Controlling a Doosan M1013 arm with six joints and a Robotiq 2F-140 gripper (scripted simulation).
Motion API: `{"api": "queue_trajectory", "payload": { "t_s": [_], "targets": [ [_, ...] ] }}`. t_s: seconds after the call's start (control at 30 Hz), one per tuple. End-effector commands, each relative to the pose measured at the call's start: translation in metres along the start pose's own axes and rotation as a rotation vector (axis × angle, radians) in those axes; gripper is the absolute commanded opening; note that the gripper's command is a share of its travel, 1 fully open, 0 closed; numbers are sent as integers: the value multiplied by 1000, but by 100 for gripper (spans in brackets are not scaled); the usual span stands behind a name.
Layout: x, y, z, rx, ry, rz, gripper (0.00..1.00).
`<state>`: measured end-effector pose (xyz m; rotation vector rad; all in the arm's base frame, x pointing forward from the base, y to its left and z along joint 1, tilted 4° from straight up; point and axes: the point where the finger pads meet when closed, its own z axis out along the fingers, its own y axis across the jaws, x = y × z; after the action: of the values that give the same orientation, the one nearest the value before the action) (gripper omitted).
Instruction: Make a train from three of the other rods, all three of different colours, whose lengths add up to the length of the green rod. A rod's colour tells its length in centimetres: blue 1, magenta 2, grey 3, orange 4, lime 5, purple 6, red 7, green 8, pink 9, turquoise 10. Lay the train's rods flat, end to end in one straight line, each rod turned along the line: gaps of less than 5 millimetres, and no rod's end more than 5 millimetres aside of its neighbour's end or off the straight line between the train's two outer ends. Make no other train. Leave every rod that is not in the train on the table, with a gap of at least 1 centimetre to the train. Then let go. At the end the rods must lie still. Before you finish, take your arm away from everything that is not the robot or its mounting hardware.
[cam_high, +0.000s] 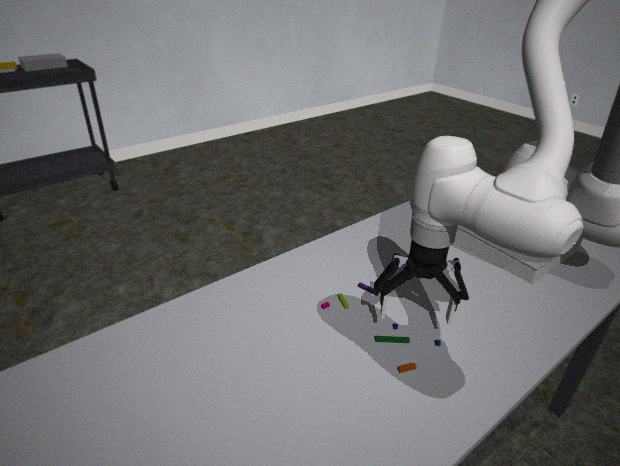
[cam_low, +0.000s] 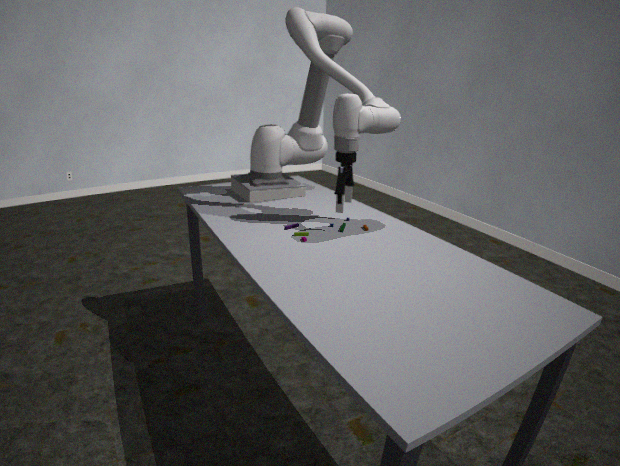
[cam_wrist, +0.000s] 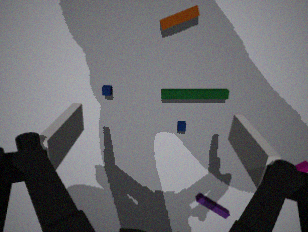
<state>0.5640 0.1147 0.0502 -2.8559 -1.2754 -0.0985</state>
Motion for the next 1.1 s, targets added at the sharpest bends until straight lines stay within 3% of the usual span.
{"api": "queue_trajectory", "payload": {
  "t_s": [0.0, 0.17, 1.07],
  "targets": [
    [9, 0, 0, 0, 0, 0, 100],
    [54, 0, 0, 0, 0, 0, 100],
    [54, 0, 0, 0, 0, 0, 100]
  ]
}}
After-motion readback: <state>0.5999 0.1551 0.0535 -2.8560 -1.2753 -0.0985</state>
